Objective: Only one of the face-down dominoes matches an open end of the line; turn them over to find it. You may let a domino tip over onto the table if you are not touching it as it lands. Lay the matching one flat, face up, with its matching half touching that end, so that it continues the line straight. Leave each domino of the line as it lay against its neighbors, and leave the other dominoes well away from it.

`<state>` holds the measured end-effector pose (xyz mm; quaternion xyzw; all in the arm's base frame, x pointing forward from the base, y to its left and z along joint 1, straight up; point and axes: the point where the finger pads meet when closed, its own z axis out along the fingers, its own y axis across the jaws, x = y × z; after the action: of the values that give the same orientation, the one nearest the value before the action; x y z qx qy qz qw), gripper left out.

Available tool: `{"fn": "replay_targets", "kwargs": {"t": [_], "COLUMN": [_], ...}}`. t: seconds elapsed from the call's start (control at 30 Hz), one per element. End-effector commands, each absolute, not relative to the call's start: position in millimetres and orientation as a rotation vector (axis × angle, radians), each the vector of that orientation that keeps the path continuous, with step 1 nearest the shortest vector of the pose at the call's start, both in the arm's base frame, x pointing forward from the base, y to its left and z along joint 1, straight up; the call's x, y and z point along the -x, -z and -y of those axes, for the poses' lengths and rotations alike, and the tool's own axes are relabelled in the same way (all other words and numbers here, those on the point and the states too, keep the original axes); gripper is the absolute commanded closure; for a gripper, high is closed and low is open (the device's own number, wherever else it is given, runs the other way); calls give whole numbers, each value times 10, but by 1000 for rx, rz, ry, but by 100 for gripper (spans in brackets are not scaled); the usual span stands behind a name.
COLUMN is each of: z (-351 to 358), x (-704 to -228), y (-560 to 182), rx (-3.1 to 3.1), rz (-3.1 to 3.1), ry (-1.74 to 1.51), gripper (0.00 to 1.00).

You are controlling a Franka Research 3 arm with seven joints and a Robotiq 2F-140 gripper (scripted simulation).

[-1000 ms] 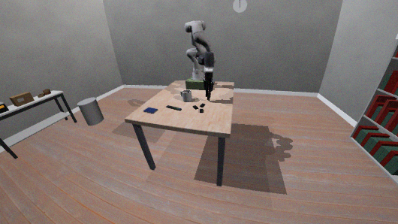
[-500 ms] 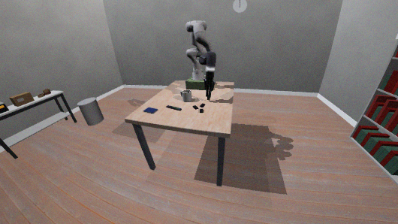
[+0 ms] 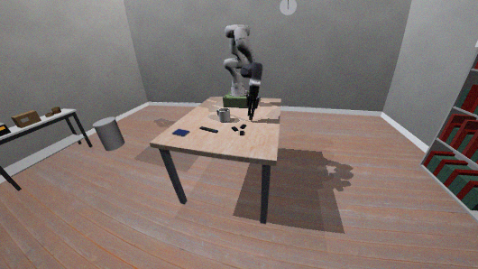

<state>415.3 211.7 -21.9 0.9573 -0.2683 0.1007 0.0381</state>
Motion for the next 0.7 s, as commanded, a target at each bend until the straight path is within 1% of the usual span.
{"fn": "replay_targets", "kwargs": {"t": [0.0,0.67], "z": [-2126,-2196], "x": [-4134,-4036], "y": [219,237], "rx": [-2894,-2804], "rz": [931,902], "ry": [-381,-624], "gripper": [77,77]}}
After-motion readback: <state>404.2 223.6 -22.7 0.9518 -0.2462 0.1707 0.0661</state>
